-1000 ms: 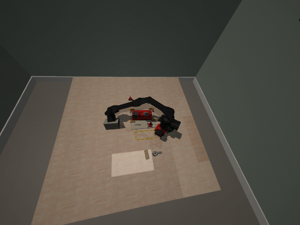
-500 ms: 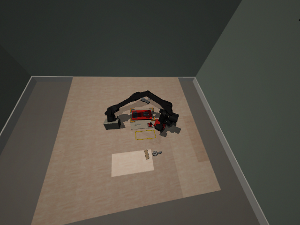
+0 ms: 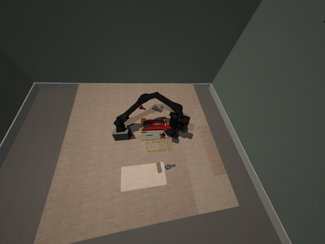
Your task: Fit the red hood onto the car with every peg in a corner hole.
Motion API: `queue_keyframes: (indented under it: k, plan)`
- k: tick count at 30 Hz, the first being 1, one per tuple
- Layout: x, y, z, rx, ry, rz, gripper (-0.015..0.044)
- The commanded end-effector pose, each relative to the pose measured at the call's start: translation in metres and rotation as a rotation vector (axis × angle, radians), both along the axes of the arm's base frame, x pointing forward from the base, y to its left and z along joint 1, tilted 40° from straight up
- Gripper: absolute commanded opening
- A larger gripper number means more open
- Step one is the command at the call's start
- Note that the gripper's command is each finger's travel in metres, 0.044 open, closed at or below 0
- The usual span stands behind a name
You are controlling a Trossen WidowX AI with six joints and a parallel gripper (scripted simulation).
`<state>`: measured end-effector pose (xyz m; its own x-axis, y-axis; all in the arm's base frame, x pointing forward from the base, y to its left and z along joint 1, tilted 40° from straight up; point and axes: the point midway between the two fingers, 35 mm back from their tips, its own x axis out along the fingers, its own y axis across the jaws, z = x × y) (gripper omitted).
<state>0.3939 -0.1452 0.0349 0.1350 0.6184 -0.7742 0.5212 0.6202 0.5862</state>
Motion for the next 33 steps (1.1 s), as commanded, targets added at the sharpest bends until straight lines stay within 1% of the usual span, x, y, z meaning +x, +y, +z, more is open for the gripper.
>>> queue_keyframes:
  k: [1,17,33]
  plan:
    - [-0.004,0.011,0.007,0.001,-0.025,0.030,0.0000]
    - [-0.025,0.057,0.039,-0.020,-0.128,0.153,0.0000]
    - [-0.056,0.097,0.060,-0.035,-0.222,0.265,0.0000]
